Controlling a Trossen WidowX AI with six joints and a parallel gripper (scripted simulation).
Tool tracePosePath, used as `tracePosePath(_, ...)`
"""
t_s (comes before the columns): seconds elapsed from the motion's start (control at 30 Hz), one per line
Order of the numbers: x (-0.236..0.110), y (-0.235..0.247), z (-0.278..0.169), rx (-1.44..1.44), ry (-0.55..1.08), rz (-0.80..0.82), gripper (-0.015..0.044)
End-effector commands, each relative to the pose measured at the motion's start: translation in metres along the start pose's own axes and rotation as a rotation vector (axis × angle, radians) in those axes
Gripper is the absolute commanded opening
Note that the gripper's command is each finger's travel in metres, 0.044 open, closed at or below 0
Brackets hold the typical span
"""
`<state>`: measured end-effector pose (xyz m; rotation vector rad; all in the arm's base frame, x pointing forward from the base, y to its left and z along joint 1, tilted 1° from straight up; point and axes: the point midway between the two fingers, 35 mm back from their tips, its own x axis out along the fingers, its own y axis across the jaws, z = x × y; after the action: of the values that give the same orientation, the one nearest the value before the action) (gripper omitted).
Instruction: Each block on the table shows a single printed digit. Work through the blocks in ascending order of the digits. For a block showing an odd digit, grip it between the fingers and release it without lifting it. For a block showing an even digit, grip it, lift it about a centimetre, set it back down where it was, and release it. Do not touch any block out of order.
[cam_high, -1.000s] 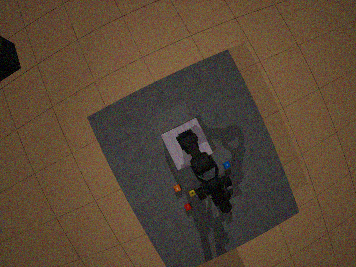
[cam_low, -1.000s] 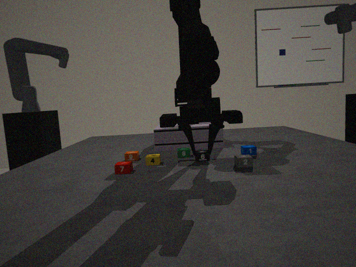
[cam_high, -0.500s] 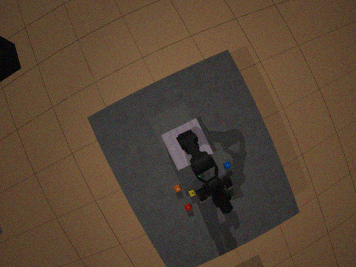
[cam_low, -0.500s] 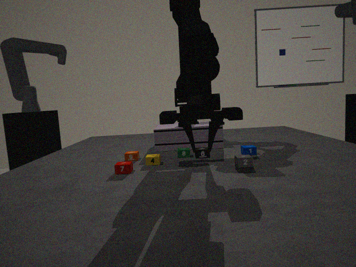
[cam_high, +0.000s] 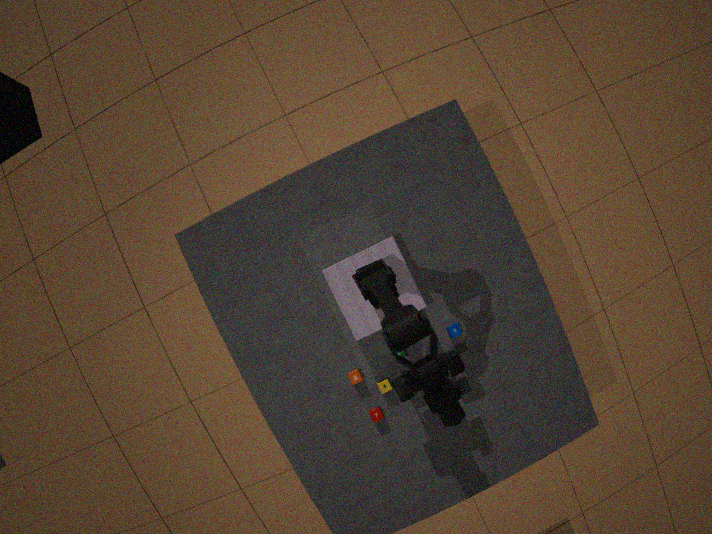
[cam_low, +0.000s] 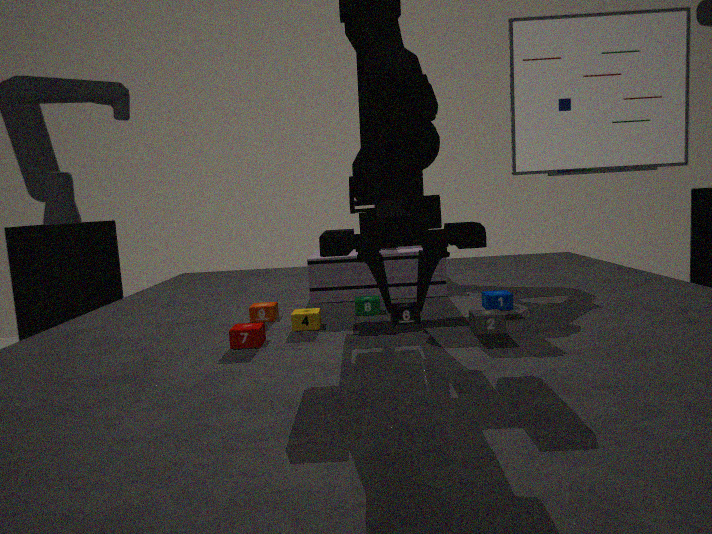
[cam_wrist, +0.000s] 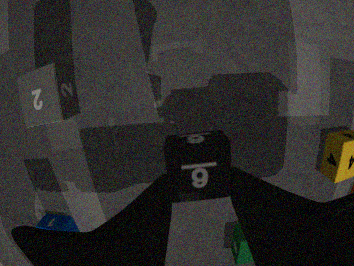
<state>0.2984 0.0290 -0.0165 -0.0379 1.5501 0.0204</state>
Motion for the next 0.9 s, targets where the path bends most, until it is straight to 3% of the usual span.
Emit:
tracePosePath(0.0,0.005,0.0,-0.002,0.004,0.012,-0.003,0.012)
tracePosePath(0.17,0.005,0.0,-0.002,0.004,0.012,-0.003,0.012)
tracePosePath(0.53,0.005,0.0,-0.002,0.004,0.012,-0.003,0.04)
tracePosePath(0.63,0.002,0.0,-0.002,0.004,0.012,-0.003,0.04)
tracePosePath(0.73,-0.029,0.0,-0.001,0.004,0.011,-0.003,0.04)
tracePosePath(0.87,-0.032,0.0,-0.001,0.004,0.011,-0.003,0.04)
